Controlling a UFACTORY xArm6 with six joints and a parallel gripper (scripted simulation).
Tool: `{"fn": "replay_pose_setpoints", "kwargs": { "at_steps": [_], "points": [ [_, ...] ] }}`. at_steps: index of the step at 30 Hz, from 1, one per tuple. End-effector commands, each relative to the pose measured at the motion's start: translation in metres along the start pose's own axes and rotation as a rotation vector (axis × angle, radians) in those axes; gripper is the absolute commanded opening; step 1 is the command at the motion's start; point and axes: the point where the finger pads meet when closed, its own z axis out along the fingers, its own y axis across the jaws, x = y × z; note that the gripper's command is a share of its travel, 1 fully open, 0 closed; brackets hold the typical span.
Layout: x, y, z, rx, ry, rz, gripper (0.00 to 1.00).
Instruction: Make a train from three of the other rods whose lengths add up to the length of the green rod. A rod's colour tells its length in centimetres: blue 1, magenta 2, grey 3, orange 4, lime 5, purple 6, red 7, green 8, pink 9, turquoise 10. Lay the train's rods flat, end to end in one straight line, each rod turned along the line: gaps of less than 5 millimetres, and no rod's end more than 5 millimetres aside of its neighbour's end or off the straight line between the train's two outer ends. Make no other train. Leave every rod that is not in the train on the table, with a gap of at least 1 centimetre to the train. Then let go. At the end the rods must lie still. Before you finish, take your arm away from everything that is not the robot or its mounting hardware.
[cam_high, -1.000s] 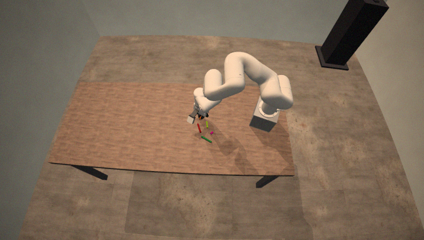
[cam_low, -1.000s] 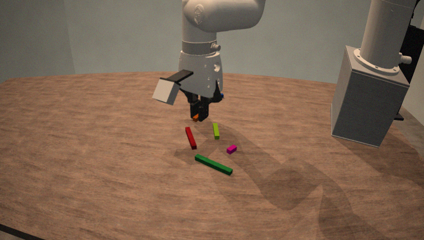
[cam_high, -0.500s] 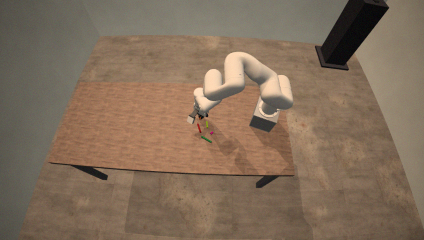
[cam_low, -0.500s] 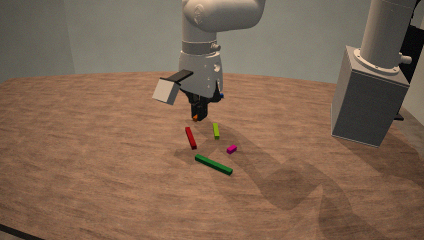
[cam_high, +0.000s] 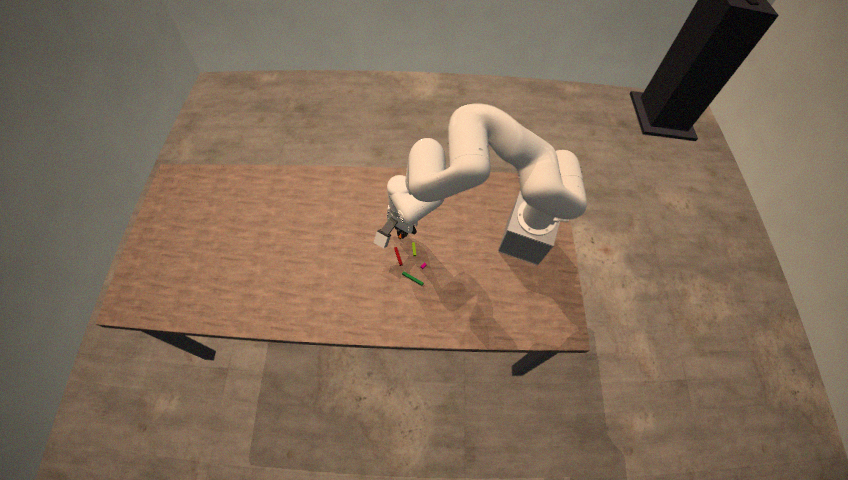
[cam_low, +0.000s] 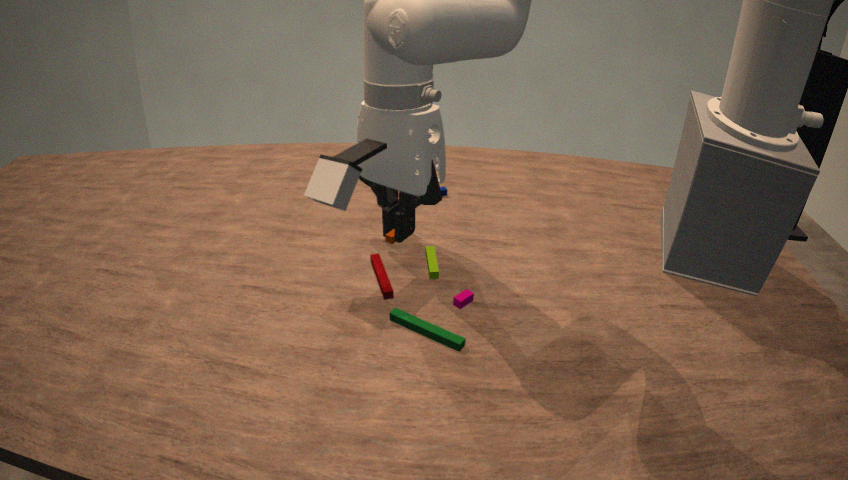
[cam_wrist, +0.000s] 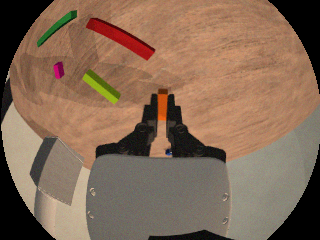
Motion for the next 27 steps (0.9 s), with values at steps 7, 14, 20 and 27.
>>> {"fn": "replay_pose_setpoints", "kwargs": {
  "at_steps": [7, 14, 20, 27],
  "points": [
    [0.001, 0.001, -0.002, -0.003, 0.001, 0.0, 0.04],
    [0.001, 0.001, -0.027, -0.003, 0.001, 0.0, 0.04],
    [0.001, 0.001, -0.07, -0.003, 0.001, 0.0, 0.04],
    [0.001, 0.001, -0.097, -0.003, 0.001, 0.0, 0.04]
  ]
}}
